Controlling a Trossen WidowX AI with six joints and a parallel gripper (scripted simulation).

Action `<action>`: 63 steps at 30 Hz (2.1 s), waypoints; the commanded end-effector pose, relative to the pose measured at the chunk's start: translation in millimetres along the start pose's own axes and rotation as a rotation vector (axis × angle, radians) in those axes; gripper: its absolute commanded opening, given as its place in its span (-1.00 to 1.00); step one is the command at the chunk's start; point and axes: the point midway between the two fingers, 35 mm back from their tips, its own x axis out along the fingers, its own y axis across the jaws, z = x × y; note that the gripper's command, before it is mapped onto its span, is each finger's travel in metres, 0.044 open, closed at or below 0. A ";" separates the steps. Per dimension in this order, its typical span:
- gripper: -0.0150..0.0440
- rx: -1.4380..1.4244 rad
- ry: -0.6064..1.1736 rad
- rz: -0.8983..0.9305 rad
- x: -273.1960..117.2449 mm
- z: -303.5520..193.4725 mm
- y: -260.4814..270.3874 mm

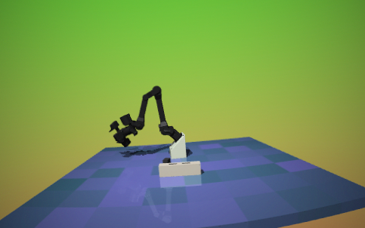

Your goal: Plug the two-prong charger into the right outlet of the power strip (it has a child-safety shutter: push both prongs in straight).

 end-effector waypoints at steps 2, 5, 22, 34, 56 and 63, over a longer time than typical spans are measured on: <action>1.00 0.076 -0.077 0.063 -1.9 25.1 10.9; 1.00 0.109 -0.114 0.097 -4.7 37.7 15.8; 1.00 0.298 -0.302 0.311 -35.3 105.9 42.4; 1.00 0.357 -0.480 0.359 -59.7 155.9 32.4; 1.00 0.502 -0.626 0.644 -127.2 210.6 54.6; 1.00 0.525 -0.645 0.747 -151.8 222.1 64.2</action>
